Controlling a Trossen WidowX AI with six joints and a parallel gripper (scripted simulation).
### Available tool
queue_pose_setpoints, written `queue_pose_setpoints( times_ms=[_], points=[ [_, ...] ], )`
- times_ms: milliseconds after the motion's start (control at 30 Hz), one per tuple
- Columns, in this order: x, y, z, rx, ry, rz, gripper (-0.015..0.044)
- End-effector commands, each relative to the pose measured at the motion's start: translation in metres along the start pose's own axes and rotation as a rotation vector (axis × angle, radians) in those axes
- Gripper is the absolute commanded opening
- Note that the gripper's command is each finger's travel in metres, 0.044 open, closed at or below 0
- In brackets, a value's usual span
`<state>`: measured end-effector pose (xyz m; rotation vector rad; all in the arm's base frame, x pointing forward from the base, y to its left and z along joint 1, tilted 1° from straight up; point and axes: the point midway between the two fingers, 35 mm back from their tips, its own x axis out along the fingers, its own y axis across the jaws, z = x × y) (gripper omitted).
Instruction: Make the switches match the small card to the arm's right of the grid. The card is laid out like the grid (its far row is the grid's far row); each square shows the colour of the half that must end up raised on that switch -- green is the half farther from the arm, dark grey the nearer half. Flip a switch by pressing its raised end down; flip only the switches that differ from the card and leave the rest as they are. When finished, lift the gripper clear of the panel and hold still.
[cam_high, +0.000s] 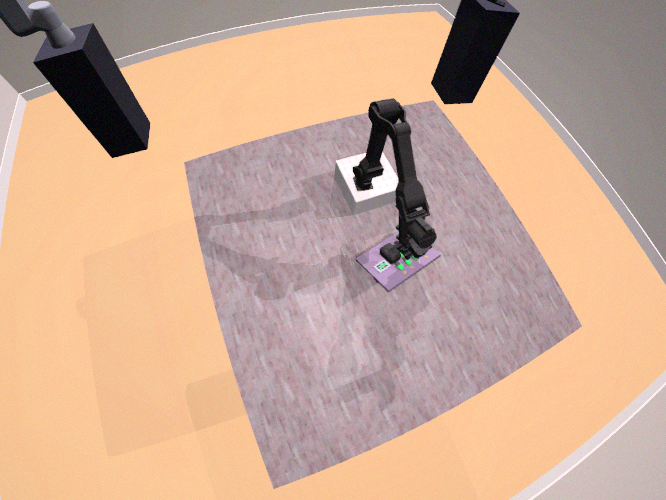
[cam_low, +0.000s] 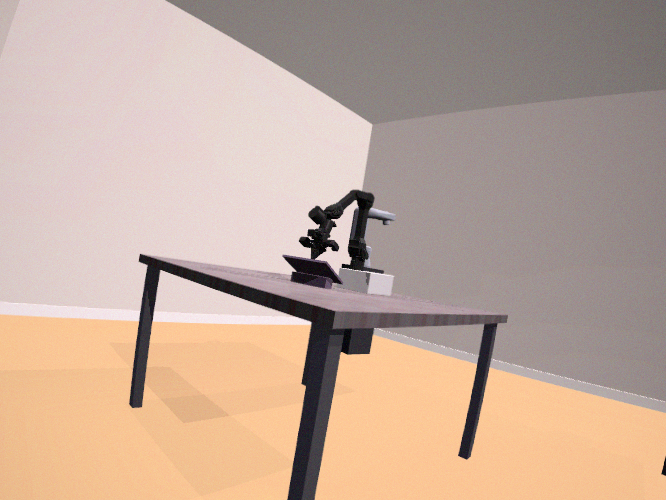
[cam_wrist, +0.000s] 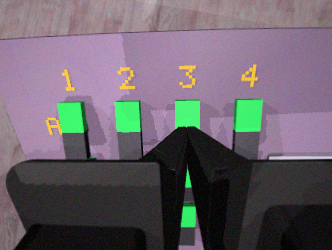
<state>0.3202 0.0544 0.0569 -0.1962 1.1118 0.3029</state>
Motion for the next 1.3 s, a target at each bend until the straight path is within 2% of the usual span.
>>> queue_pose_setpoints(
  times_ms=[0, 100, 433, 600, 1267],
  points=[
    [-0.035, -0.001, 0.004, -0.003, -0.035, -0.004, 0.0],
    [-0.054, 0.0, 0.001, -0.002, -0.041, -0.005, 0.0],
    [-0.053, -0.034, -0.018, -0.003, -0.039, -0.008, 0.0],
    [-0.018, -0.034, -0.018, -0.003, -0.066, -0.008, 0.0],
    [0.005, -0.034, -0.017, -0.003, -0.067, -0.008, 0.0]
  ],
)
